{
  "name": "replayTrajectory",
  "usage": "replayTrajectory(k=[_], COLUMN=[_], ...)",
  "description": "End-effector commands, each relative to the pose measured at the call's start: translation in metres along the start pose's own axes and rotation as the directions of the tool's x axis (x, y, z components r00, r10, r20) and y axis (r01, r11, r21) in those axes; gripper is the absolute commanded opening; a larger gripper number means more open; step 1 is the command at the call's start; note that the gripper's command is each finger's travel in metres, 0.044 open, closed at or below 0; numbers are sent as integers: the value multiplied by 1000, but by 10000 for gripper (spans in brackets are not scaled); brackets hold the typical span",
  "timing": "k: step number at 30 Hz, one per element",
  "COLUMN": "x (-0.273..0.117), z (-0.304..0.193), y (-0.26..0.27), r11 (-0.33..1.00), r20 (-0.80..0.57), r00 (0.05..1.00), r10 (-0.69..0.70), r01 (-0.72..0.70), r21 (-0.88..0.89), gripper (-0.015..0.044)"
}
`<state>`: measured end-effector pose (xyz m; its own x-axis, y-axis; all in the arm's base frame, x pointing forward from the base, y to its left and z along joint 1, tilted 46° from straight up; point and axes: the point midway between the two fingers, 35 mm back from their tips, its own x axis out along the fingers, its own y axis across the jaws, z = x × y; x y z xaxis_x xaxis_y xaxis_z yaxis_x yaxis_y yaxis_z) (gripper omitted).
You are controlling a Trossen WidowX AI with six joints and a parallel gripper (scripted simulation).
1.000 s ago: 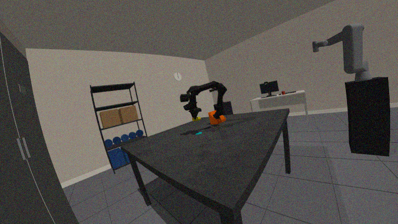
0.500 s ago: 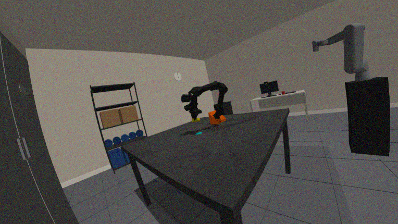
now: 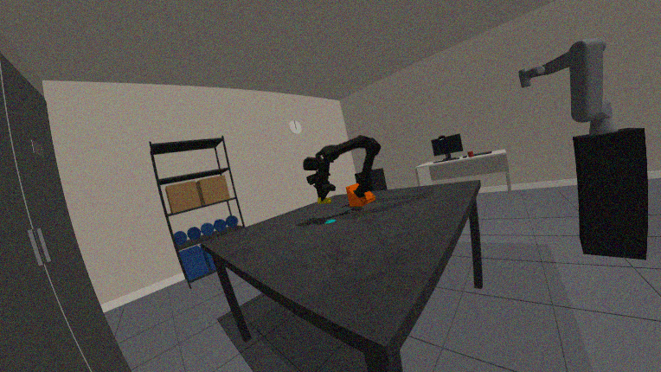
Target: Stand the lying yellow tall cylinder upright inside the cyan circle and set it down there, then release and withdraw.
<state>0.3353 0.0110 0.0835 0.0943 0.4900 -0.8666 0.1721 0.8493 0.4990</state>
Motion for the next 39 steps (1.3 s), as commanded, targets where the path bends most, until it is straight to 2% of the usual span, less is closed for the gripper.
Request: replayTrajectory(k=[1,39], x=[2,12], z=[0,3], y=[-1,-4], r11=[1000,993], r20=[20,228], r00=[1000,966], r10=[-19,-117], r01=[19,117], r21=[2,15], gripper=[105,105])
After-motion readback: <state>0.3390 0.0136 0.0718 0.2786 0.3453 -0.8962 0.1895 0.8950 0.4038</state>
